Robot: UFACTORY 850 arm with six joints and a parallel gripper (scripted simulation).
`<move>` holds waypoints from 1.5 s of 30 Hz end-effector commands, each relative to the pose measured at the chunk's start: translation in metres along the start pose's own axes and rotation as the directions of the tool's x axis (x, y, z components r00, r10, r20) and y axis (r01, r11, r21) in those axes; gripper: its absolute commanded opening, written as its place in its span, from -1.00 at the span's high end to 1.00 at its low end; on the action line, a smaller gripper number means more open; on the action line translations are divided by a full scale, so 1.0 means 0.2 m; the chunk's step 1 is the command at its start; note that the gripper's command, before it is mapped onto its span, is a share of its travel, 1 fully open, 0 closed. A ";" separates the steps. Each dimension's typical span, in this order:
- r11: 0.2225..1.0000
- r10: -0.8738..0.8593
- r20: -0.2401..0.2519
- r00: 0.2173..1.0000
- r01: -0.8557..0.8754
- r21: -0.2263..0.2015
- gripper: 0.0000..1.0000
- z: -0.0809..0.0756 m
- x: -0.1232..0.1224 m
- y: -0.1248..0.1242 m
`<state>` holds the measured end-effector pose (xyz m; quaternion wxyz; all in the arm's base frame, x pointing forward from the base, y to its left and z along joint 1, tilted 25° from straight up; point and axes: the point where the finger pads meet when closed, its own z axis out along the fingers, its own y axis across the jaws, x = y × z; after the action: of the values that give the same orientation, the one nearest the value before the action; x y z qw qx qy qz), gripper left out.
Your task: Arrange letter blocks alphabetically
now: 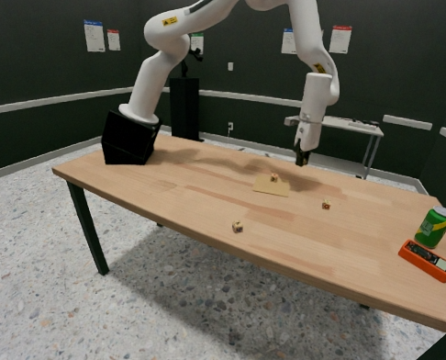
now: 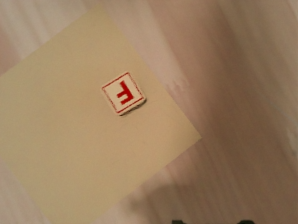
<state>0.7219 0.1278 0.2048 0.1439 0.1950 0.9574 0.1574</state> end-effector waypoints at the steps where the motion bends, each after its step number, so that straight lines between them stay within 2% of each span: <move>1: 0.990 -0.136 0.009 0.991 0.136 -0.029 0.54 -0.01 0.01 -0.02; 4: 0.985 -0.169 0.010 0.986 0.169 -0.029 0.54 -0.01 0.02 -0.03; 8: 0.945 -0.326 0.015 0.945 0.326 -0.026 0.54 -0.01 0.04 -0.05; 19: 0.763 -0.645 0.023 0.764 0.646 -0.014 0.54 -0.01 0.09 -0.12; 21: 0.763 -0.645 0.023 0.764 0.646 -0.014 0.54 -0.01 0.09 -0.12; 23: 0.685 -0.728 0.024 0.685 0.728 -0.009 0.54 -0.01 0.11 -0.14; 26: 0.624 -0.781 0.024 0.624 0.782 -0.006 0.54 -0.01 0.12 -0.16; 36: 0.331 -0.944 0.019 0.330 0.944 0.007 0.54 -0.02 0.17 -0.22; 38: 0.331 -0.944 0.019 0.330 0.944 0.007 0.54 -0.02 0.17 -0.22; 40: 0.231 -0.973 0.016 0.230 0.973 0.011 0.54 -0.02 0.18 -0.24; 45: 0.076 -0.997 0.010 0.076 0.997 0.014 0.54 -0.02 0.21 -0.28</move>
<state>0.6689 0.0982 0.1808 0.2031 -0.4639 0.8621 0.0194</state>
